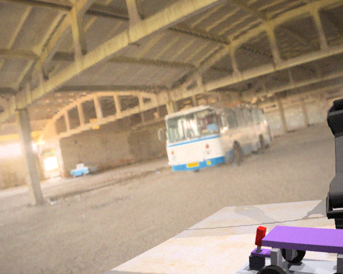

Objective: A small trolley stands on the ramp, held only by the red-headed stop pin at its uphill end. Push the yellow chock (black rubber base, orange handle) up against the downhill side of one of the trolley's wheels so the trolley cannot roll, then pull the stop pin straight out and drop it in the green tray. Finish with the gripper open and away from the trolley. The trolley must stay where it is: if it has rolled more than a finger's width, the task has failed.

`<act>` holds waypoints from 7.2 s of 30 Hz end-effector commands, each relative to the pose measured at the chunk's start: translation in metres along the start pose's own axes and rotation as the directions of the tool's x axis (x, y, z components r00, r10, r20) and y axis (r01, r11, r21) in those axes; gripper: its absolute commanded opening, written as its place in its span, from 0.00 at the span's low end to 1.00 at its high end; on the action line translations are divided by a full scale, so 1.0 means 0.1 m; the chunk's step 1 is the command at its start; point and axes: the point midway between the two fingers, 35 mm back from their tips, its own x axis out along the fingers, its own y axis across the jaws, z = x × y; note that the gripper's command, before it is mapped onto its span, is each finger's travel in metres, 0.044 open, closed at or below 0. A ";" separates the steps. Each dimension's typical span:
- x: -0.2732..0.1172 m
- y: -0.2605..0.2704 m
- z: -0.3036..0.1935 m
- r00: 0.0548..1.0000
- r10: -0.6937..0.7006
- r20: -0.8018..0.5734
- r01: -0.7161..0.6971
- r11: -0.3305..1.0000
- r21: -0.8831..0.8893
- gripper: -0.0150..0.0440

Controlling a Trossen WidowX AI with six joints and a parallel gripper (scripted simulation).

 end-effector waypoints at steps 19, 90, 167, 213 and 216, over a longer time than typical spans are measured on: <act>-0.77 0.59 1.51 0.987 -0.056 0.153 0.112 0.915 -0.389 0.58; -1.91 5.94 1.85 0.923 0.105 0.371 0.269 -0.865 -0.424 0.58; -0.73 6.46 1.41 0.932 0.143 0.333 0.161 -0.987 -0.028 0.58; -1.66 6.29 1.09 0.932 0.142 0.333 0.161 -0.987 -0.028 0.25; -1.76 6.28 1.05 0.932 0.142 0.333 0.161 -0.987 -0.028 0.25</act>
